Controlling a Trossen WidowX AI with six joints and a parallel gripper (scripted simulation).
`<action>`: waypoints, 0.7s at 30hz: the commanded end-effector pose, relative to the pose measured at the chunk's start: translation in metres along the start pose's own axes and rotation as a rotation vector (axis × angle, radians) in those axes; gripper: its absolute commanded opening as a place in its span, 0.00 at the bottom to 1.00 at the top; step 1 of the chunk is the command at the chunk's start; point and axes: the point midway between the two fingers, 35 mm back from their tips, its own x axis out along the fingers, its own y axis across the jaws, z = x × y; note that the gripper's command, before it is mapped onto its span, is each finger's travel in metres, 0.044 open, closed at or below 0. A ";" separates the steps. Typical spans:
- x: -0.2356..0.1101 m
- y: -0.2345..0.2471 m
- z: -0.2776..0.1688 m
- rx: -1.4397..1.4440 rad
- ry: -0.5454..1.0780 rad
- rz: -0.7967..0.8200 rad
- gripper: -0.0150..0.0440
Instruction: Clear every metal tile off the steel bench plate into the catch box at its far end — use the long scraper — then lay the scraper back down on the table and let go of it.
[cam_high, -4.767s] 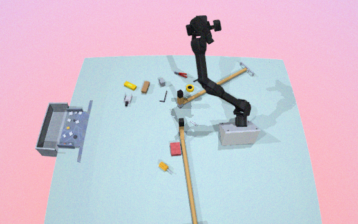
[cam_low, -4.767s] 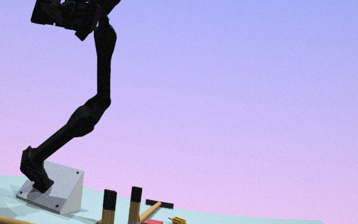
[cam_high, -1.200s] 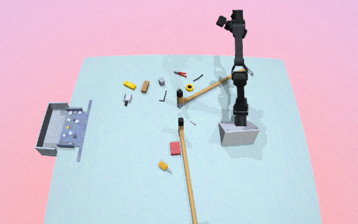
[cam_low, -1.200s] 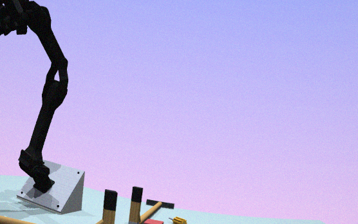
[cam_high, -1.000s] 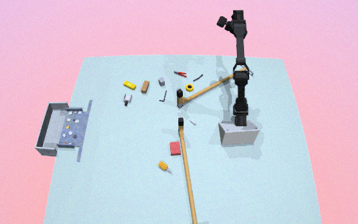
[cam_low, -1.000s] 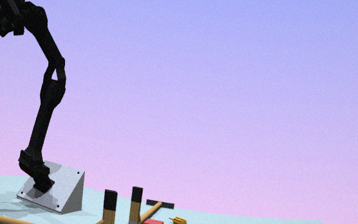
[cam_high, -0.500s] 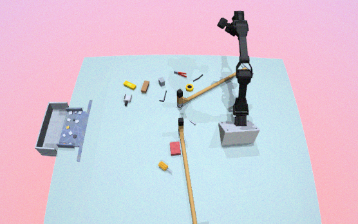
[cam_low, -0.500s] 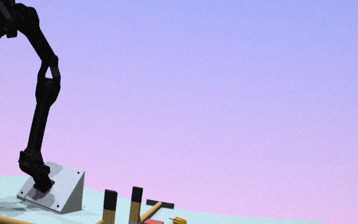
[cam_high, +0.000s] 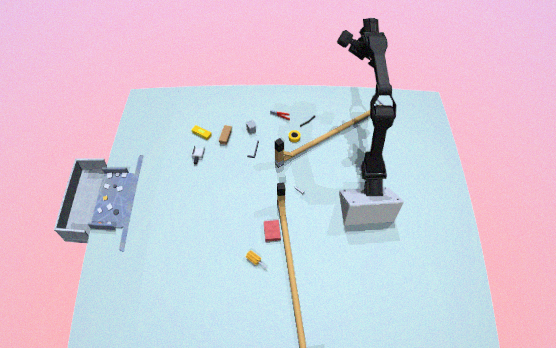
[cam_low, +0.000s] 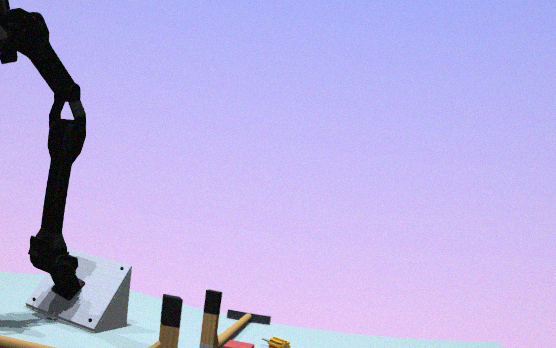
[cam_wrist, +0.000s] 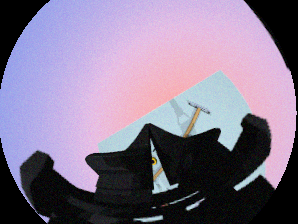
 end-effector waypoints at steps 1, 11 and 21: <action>0.009 -0.005 -0.005 0.017 0.034 -0.009 0.25; 0.023 -0.010 -0.013 0.033 0.095 -0.015 0.25; 0.037 -0.013 -0.024 0.043 0.157 -0.022 0.25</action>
